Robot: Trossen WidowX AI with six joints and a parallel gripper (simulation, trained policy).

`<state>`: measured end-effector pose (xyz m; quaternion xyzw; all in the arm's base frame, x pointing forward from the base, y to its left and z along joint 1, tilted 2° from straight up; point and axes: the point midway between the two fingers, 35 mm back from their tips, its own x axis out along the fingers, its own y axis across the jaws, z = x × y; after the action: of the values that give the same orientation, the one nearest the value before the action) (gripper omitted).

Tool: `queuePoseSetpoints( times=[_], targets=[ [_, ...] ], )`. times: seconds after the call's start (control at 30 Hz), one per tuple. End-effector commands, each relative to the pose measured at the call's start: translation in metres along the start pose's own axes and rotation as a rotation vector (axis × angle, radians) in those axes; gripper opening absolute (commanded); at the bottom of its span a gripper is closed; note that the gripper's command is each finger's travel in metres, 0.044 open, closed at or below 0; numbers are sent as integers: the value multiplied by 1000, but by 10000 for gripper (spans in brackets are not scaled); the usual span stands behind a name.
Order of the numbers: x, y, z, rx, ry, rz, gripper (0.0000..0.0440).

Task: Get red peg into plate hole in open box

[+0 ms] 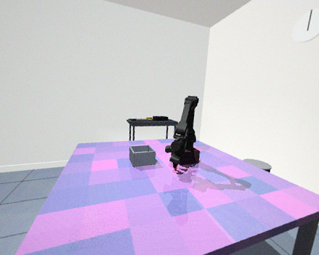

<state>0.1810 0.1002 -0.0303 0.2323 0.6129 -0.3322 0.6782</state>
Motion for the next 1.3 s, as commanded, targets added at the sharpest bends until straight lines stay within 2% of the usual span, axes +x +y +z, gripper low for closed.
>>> queuePoseSetpoints(
  times=[0.0, 0.33, 1.27],
  targets=[
    [6, -3, -4, 25, 21, -12, 261],
    [5, 0, -4, 39, 91, -21, 1],
    [-87, 15, 83, -97, -161, 47, 0]
  ],
)
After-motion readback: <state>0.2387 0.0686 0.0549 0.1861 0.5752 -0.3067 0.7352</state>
